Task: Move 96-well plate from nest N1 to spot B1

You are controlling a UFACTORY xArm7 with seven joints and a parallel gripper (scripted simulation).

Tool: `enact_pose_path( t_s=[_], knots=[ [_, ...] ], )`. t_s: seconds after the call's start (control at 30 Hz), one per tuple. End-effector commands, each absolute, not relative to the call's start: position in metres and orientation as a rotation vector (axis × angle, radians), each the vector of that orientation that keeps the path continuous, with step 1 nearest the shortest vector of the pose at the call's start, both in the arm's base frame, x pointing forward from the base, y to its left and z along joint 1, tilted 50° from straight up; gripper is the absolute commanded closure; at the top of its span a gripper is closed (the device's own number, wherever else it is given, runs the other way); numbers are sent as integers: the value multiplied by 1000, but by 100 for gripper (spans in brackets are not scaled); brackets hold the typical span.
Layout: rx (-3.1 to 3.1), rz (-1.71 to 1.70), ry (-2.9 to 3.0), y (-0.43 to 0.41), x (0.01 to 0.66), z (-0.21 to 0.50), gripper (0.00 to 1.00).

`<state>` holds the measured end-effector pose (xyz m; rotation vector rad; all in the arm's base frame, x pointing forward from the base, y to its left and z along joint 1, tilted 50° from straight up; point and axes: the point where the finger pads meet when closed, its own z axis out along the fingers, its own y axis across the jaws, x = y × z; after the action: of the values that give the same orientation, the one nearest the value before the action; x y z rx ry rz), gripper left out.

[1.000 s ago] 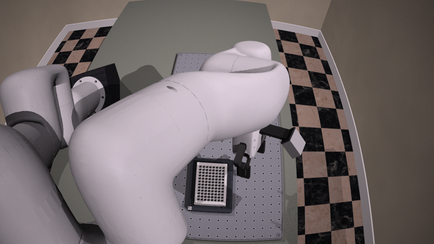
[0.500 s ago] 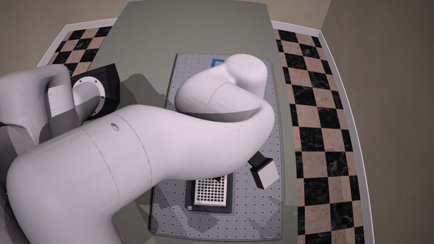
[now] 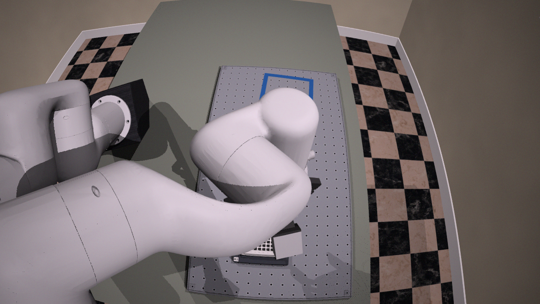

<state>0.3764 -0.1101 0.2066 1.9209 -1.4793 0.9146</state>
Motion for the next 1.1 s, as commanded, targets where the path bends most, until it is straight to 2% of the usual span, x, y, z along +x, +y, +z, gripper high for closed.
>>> enact_pose_path(
  t_s=[0.0,0.23,1.07],
  knots=[
    [1881,965,-1594,-115,371,206,0],
    [1753,1053,-1829,-124,366,205,0],
    [1753,1053,-1829,-137,370,194,0]
  ],
)
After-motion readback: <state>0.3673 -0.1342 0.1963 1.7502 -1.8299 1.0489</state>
